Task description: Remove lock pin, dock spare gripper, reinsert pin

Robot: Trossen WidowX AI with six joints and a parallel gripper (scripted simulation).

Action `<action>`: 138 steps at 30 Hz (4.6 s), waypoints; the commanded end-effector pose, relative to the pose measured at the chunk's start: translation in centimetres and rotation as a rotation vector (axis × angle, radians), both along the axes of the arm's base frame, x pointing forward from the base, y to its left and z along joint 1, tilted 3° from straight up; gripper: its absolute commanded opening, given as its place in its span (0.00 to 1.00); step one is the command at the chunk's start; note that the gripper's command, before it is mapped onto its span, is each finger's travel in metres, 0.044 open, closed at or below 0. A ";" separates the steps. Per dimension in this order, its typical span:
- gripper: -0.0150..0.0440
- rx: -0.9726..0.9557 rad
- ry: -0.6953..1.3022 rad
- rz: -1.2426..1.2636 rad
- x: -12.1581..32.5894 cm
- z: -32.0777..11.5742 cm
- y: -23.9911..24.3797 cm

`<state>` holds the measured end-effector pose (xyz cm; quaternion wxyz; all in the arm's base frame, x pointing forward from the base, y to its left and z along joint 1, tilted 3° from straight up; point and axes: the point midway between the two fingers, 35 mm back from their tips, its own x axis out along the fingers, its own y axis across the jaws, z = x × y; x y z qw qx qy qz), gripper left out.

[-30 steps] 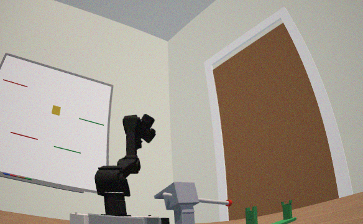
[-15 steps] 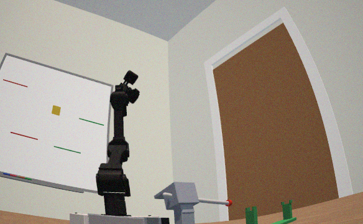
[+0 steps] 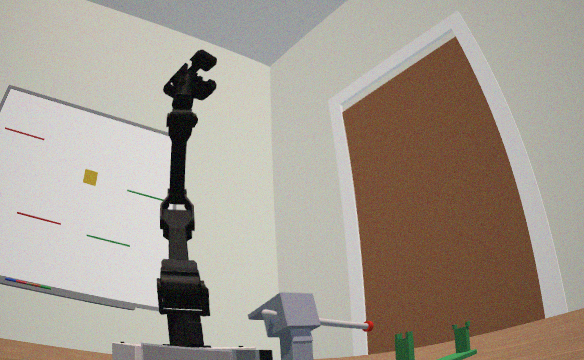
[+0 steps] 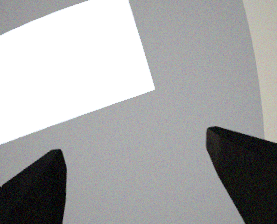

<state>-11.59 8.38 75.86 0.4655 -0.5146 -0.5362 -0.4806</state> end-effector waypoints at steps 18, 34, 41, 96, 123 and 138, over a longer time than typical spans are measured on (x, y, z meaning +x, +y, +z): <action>0.76 0.420 0.845 0.127 29.9 -6.6 -14.4; 0.76 0.575 1.569 0.154 46.6 -24.0 -14.6; 0.76 0.591 1.899 0.133 50.2 -33.0 -12.5; 0.76 0.338 3.150 -0.230 43.3 -68.5 -4.6; 0.76 0.338 3.150 -0.230 43.0 -72.8 -4.8; 0.32 0.338 3.150 -0.230 43.0 -72.9 -4.9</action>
